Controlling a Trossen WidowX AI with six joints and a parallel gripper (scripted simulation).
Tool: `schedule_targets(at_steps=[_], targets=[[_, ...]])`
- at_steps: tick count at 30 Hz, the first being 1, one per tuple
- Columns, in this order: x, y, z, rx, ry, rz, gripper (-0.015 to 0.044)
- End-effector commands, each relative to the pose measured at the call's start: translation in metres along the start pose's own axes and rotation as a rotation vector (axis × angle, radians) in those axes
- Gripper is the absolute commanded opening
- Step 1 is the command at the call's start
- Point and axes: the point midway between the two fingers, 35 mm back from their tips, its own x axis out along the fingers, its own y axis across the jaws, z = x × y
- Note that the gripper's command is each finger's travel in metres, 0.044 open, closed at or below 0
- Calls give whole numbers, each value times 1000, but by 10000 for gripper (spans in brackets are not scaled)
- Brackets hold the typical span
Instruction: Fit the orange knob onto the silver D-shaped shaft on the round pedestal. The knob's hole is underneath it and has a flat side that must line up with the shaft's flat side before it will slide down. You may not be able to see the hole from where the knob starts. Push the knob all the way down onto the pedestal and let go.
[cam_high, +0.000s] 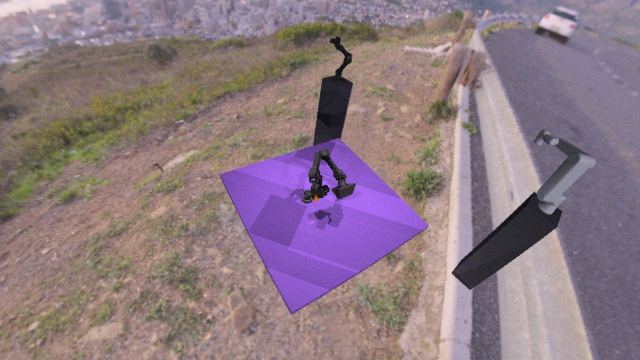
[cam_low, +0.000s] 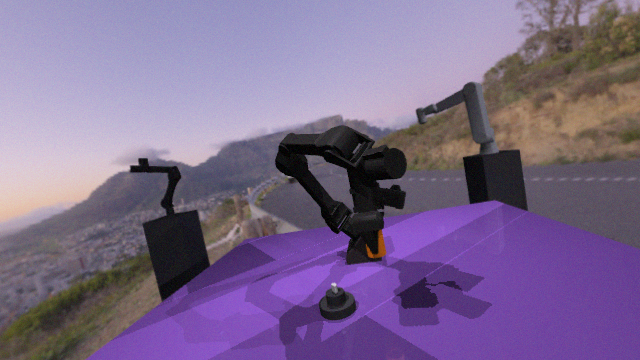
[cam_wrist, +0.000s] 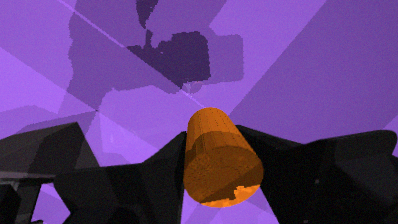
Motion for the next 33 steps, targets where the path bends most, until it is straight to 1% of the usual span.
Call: schedule_targets(at_steps=[1, 33], targets=[[1, -4, -15, 2, -4, -9, 0], [32, -11, -110, 7, 21, -8, 0]])
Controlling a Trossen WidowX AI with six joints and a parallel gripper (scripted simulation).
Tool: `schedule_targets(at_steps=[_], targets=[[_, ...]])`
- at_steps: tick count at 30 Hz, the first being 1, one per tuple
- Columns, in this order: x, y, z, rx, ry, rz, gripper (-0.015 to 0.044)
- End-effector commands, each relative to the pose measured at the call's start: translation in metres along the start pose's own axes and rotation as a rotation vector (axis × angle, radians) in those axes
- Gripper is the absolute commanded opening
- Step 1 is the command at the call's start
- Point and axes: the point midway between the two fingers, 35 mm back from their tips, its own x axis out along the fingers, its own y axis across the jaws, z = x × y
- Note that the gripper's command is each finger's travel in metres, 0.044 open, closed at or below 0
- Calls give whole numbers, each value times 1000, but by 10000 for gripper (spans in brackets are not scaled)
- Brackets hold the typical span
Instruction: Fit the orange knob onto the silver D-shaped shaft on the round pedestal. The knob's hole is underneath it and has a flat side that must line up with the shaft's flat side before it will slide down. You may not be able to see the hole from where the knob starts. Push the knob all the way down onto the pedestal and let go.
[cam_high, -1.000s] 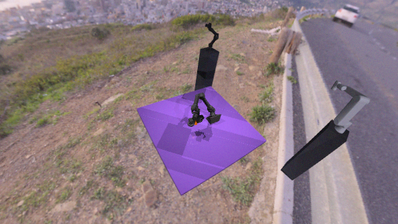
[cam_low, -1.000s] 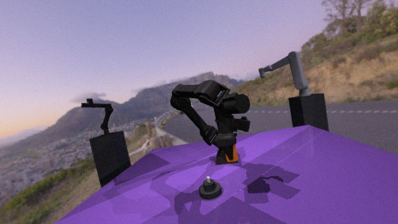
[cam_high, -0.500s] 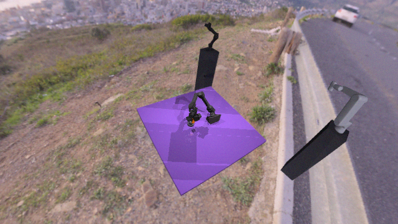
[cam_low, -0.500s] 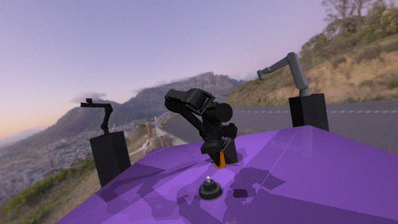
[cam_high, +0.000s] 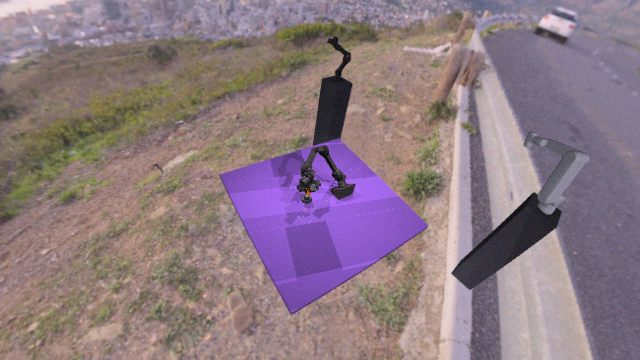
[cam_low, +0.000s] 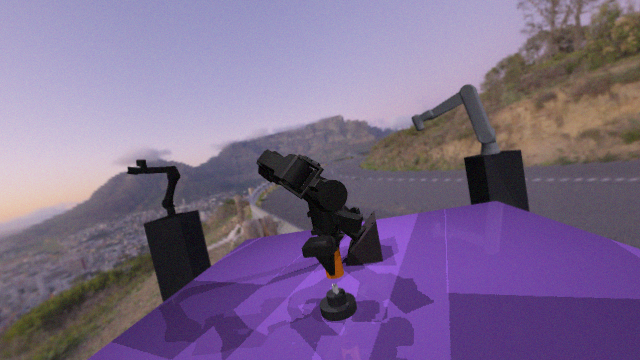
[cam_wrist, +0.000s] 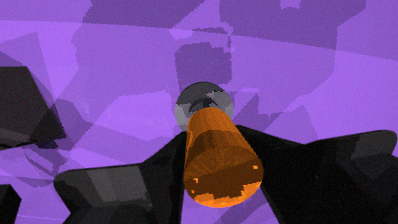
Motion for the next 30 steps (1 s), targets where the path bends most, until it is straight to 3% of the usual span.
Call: schedule_targets(at_steps=[1, 13, 30], targets=[[0, 0, -7, 2, 1, -9, 0], [26, 0, -8, 0, 2, -9, 0], [26, -1, -9, 1, 2, -9, 0]])
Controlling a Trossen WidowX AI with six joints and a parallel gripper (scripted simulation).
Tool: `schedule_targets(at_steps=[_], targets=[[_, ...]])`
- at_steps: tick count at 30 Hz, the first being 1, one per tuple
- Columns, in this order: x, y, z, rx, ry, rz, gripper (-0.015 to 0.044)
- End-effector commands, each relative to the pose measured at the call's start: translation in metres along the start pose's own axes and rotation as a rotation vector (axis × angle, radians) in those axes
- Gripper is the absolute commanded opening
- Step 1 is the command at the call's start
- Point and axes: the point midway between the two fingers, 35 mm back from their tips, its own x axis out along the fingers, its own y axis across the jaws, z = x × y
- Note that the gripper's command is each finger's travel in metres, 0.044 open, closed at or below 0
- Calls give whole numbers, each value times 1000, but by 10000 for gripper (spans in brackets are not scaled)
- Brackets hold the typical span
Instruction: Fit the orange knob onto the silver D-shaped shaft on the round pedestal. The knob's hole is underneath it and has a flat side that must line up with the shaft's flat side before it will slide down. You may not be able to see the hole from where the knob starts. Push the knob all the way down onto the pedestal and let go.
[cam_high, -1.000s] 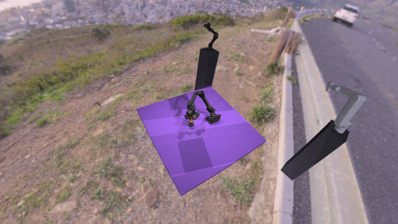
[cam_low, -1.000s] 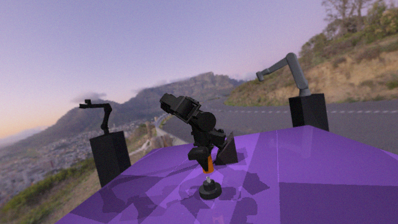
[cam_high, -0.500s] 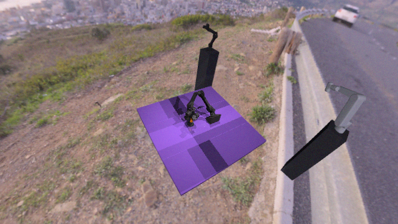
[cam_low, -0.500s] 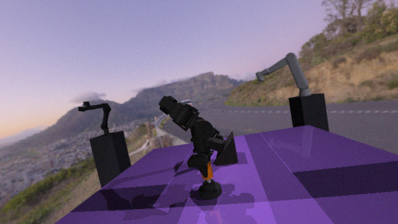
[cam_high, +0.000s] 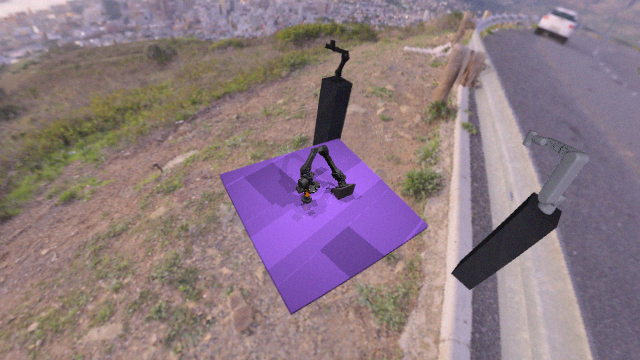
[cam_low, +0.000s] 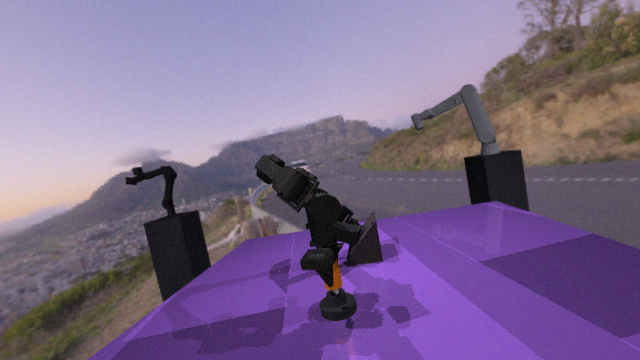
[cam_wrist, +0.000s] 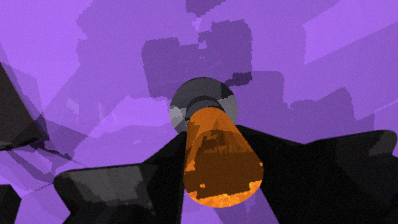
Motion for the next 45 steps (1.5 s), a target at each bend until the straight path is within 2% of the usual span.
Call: schedule_targets(at_steps=[1, 15, 22, 45], targets=[[0, 0, 0, -1, 2, -4, 0], [-4, 4, 1, -10, 1, -3, 0], [-3, 3, 2, -208, 2, -3, 0], [0, 3, 1, -211, 2, -3, 0]])
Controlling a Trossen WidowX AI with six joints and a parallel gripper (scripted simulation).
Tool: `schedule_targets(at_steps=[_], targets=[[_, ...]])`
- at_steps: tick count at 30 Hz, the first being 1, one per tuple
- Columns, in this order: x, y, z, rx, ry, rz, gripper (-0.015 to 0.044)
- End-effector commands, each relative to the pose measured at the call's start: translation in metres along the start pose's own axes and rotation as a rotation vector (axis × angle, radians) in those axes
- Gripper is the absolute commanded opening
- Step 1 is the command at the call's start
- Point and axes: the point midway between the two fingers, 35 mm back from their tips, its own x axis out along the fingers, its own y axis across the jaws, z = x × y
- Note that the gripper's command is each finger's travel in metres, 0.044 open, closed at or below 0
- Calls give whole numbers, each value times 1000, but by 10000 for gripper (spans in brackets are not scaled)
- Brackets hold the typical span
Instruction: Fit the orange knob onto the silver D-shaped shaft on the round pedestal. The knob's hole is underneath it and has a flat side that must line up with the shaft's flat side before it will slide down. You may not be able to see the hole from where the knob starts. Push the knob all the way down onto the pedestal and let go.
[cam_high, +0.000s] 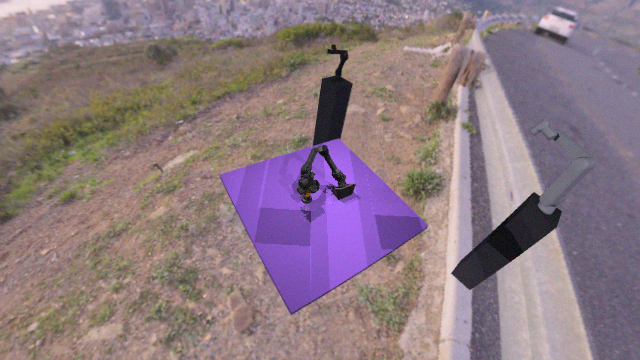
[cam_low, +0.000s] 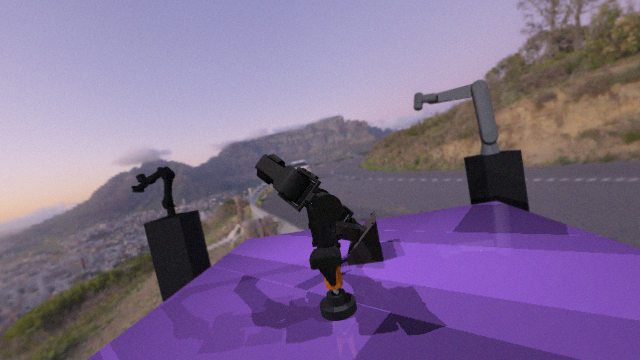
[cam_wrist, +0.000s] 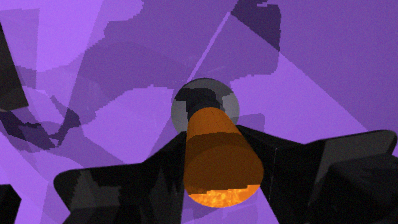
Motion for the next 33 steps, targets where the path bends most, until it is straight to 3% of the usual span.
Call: schedule_targets(at_steps=[1, 8, 15, 33], targets=[[0, 0, 0, -3, 0, -1, 0], [-5, 0, -2, -11, 0, -1, 0], [-4, -3, -2, -212, 0, -1, 0], [-2, 1, -1, -212, 0, -1, 0]])
